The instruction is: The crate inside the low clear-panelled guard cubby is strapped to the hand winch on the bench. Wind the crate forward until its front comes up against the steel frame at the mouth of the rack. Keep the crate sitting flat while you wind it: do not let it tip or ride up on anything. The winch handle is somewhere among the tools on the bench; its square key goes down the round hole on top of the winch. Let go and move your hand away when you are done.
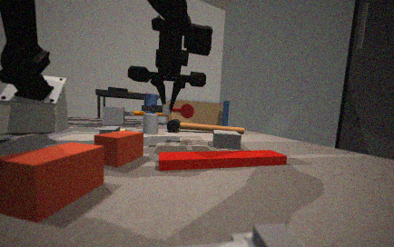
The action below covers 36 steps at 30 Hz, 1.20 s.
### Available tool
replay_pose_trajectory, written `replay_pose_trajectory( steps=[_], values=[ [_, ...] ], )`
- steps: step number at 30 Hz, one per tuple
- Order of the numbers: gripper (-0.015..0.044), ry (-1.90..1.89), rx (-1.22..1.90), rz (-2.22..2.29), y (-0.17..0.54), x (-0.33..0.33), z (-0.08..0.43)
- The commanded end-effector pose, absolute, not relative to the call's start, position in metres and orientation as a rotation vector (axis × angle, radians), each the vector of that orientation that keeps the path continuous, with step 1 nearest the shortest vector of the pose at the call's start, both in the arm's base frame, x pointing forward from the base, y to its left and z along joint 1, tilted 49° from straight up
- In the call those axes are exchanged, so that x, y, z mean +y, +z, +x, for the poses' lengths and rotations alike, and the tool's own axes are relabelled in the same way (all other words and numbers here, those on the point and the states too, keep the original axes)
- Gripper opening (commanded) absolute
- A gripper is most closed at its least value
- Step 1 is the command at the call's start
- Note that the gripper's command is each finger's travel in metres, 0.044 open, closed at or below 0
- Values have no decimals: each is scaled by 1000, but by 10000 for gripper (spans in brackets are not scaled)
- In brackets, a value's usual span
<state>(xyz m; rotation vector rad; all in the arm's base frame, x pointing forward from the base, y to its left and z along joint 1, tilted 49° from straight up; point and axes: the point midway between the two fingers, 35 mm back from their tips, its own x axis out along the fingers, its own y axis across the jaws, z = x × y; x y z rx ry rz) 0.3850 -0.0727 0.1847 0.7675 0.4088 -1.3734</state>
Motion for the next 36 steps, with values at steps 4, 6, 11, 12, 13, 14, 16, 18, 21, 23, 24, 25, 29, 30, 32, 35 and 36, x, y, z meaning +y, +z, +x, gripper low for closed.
replay_pose_trajectory(
  steps=[4,6,11,12,13,14,16,18,21,23,24,25,29,30,32,35,36],
  values=[
    [0,-1371,397,753,236,-20,363],
    [0,-1371,397,753,236,-20,363],
    [0,-1371,397,753,236,-20,363],
    [0,-1371,397,753,236,-20,363],
    [0,-1363,407,755,233,-21,364],
    [0,-1356,423,743,230,-17,366],
    [0,-1326,479,696,218,-4,369],
    [0,-1293,538,644,206,11,372],
    [0,-1242,623,563,187,34,374],
    [0,-1205,677,506,175,49,374],
    [0,-1186,704,476,169,56,373],
    [0,-1167,730,445,163,63,372],
    [0,-1088,828,321,140,91,367],
    [0,-1068,852,290,135,98,366],
    [0,-1027,897,226,124,111,361],
    [0,-969,958,139,105,131,354],
    [0,-949,978,110,99,137,352]
  ],
)
